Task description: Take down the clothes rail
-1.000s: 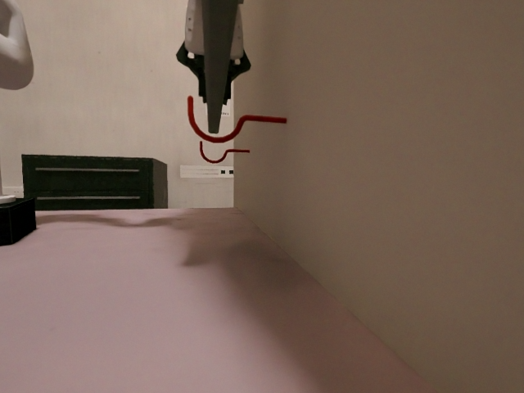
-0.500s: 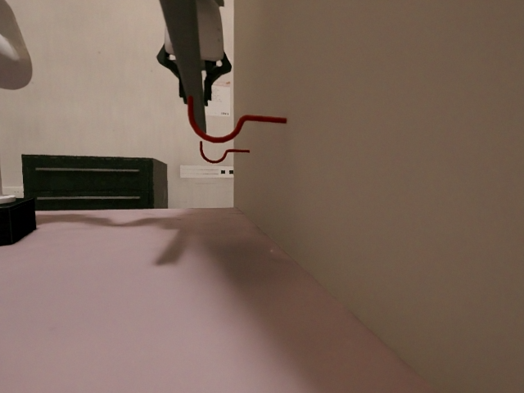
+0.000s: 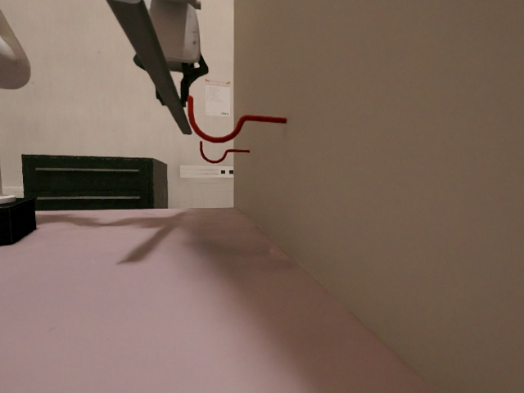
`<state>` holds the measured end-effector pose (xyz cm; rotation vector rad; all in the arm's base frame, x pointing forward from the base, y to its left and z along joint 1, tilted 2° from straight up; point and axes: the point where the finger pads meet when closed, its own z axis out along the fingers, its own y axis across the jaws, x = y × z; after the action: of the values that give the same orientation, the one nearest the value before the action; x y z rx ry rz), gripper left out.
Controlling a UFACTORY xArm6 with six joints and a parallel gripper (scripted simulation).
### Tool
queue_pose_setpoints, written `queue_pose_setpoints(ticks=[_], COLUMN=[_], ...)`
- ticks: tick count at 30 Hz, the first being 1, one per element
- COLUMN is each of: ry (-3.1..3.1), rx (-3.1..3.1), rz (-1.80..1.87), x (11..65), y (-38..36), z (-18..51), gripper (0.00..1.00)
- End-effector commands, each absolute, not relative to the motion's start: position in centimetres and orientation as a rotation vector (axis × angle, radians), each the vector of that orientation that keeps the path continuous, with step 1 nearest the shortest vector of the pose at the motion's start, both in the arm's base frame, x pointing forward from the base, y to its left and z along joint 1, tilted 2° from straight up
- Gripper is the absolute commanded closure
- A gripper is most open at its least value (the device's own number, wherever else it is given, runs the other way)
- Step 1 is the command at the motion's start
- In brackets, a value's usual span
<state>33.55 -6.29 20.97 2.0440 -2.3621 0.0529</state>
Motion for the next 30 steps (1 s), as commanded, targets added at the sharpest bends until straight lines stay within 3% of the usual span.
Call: queue_pose_setpoints(ticks=[1, 14, 30], ry=[-2.365, -2.365, -2.365], rx=[2.045, 2.045, 2.045], rz=[0.059, 0.059, 0.058], x=[32.8, 29.0, 28.7], y=[-5.8, -3.6, -3.4], z=[21.1, 21.0, 21.0], gripper=[1.00, 1.00, 1.00])
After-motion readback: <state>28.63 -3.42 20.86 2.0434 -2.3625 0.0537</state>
